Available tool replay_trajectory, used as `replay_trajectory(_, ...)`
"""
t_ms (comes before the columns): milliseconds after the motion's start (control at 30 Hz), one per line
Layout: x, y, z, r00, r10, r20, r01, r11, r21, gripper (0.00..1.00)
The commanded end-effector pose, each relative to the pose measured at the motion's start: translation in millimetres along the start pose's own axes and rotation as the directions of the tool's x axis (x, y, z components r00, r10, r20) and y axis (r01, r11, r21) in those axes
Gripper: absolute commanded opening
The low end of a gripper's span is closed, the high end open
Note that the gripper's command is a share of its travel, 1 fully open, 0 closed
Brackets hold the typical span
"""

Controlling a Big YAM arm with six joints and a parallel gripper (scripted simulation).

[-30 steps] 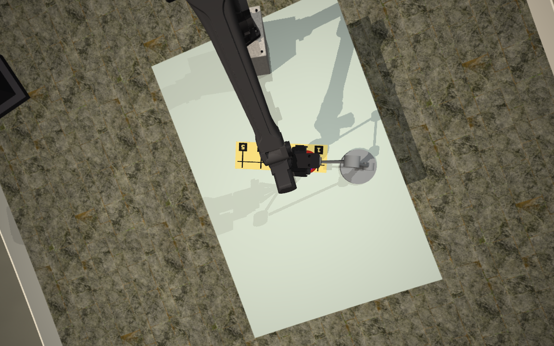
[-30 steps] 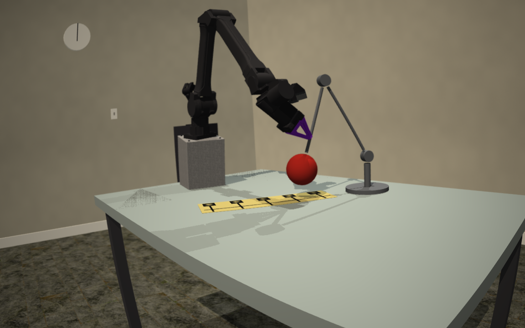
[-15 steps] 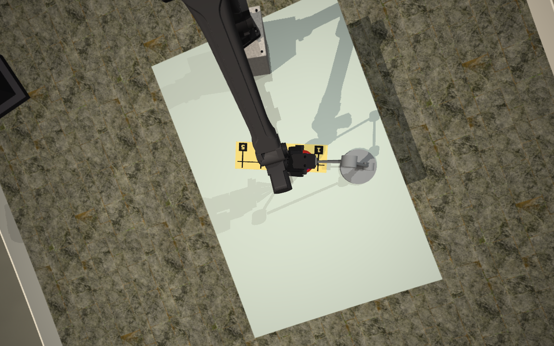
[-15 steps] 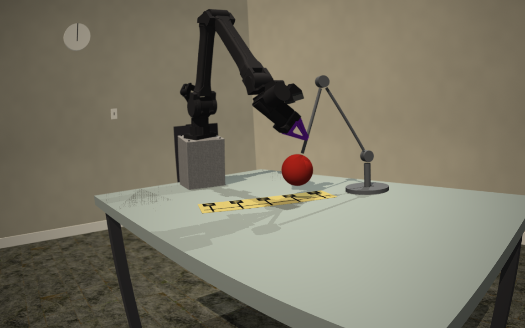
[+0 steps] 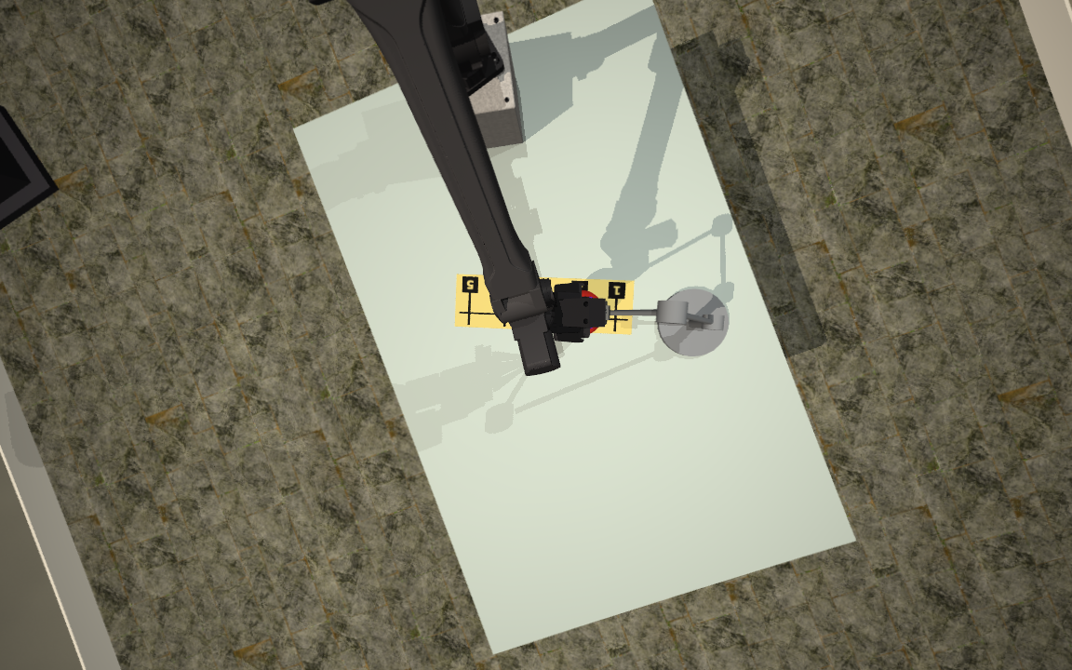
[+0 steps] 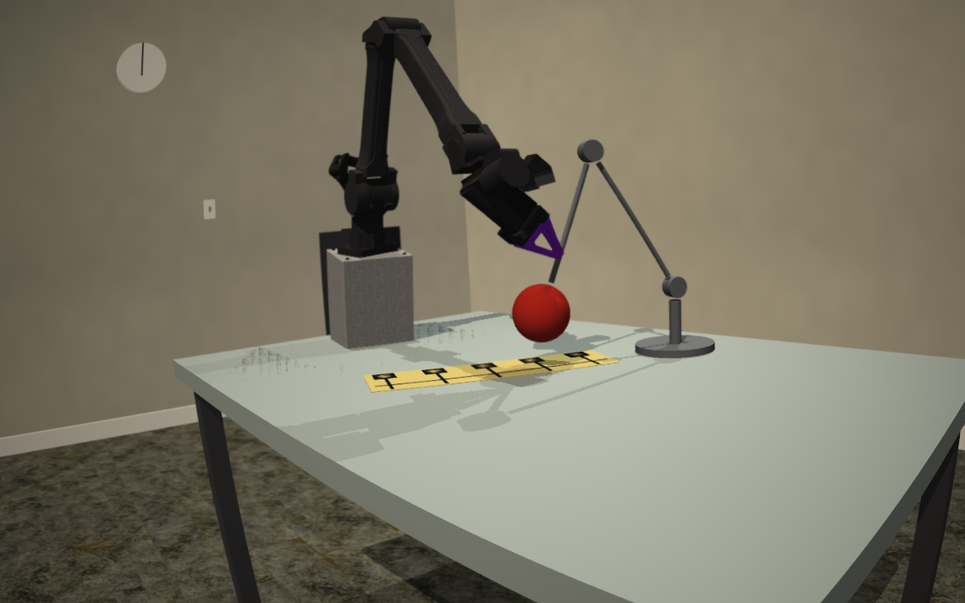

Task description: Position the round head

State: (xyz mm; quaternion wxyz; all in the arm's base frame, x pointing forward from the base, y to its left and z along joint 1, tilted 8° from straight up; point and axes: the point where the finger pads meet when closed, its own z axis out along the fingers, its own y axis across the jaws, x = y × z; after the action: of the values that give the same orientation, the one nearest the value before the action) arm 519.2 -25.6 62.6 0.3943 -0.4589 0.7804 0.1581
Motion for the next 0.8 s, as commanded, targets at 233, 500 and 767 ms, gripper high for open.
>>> replay_trajectory(233, -2.6, -26.9, -27.6, 1.0, 0.005, -0.001, -0.004, 0.999, 0.052, 0.0)
replay_trajectory(500, -5.5, -31.8, -29.2, 1.0, 0.005, -0.001, -0.004, 0.999, 0.052, 0.0)
replay_trajectory(767, -7.7, -35.5, -30.0, 1.0, 0.005, -0.001, -0.004, 0.999, 0.052, 0.0)
